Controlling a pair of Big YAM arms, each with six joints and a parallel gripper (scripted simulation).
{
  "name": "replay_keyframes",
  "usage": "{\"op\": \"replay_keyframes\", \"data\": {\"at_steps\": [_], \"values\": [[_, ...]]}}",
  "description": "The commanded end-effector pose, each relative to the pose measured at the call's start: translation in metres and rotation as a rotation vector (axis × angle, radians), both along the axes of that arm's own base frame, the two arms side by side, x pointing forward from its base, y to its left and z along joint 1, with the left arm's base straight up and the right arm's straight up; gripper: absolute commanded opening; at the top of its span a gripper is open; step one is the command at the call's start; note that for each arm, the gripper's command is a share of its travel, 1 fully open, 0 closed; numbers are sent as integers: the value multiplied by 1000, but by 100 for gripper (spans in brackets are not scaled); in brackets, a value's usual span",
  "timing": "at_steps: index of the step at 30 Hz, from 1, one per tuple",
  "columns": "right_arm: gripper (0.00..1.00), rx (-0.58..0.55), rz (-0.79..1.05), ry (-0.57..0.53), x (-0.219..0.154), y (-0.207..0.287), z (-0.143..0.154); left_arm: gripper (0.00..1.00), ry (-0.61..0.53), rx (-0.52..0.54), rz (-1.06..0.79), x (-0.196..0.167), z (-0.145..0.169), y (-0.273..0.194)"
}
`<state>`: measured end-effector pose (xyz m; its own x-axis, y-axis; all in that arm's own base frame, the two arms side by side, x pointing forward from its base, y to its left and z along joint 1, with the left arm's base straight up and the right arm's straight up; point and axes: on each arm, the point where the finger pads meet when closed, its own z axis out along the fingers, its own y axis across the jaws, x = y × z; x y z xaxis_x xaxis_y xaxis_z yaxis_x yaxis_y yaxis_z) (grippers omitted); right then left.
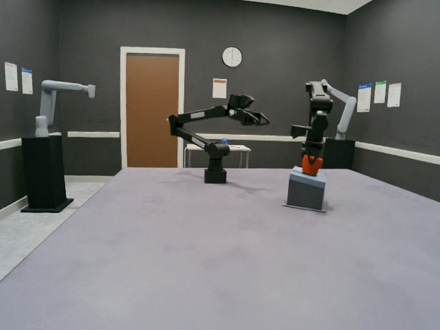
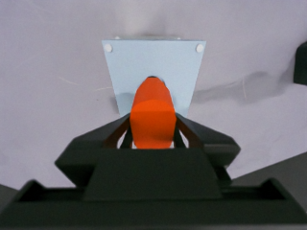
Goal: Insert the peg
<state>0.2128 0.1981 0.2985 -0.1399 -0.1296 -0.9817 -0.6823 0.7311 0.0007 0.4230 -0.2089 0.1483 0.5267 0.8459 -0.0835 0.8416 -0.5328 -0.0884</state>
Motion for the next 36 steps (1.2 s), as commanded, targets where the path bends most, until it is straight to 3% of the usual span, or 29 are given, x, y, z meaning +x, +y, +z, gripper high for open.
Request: {"op": "replay_keyframes", "data": {"at_steps": [1,16,18,26,32,36], "values": [[100,27,-1,-30,0,0,22,40,-66,-33,-4,13,23,-2],[100,27,-1,-30,0,0,22,40,-63,-32,-6,11,22,0],[100,27,-1,-30,0,0,22,40,-19,-12,-7,16,13,-2],[100,27,-1,-30,0,0,22,40,-56,-28,-1,8,17,-3],[100,27,-1,-30,0,0,22,40,3,1,-5,-4,-23,-6],[100,27,-1,-30,0,0,22,40,7,2,-6,-7,-32,-6]]}}
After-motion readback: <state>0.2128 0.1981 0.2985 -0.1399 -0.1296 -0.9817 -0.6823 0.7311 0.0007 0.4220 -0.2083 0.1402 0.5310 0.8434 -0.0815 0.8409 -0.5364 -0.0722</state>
